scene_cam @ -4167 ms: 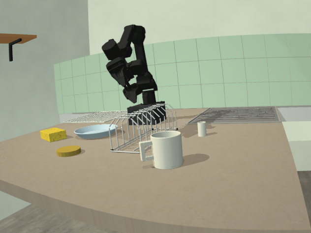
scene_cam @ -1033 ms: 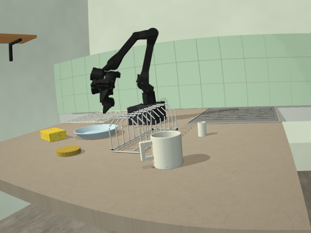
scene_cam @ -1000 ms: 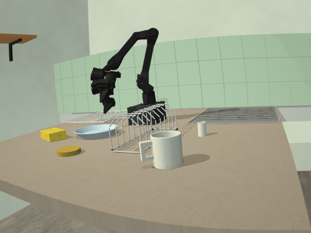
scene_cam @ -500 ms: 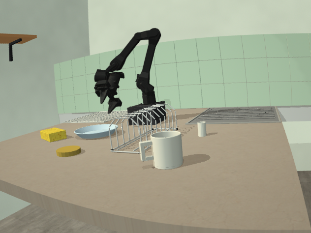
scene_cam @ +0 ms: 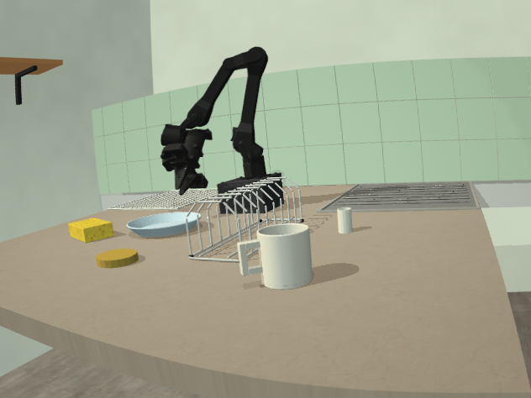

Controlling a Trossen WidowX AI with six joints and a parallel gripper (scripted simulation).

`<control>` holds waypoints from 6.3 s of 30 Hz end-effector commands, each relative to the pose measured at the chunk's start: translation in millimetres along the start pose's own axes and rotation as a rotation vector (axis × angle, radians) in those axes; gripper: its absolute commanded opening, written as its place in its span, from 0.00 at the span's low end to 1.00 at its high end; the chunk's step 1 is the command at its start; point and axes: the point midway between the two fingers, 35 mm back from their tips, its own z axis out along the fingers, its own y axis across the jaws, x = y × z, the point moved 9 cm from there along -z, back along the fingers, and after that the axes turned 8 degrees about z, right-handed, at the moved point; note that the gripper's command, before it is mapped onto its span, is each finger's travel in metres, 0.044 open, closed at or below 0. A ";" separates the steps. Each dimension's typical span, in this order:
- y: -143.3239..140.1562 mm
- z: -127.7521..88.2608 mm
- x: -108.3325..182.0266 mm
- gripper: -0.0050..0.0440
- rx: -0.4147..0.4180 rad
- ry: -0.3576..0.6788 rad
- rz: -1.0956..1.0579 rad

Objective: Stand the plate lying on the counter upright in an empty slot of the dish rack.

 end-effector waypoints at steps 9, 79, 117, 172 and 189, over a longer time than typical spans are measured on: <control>-15.2 16.0 0.7 0.29 0.002 0.011 0.010; -29.4 39.0 2.1 0.29 0.002 0.011 0.010; -29.5 45.4 2.1 0.29 0.002 0.011 0.010; -27.6 54.9 1.1 0.29 0.002 0.011 0.010; -27.0 57.8 0.9 0.29 0.002 0.011 0.010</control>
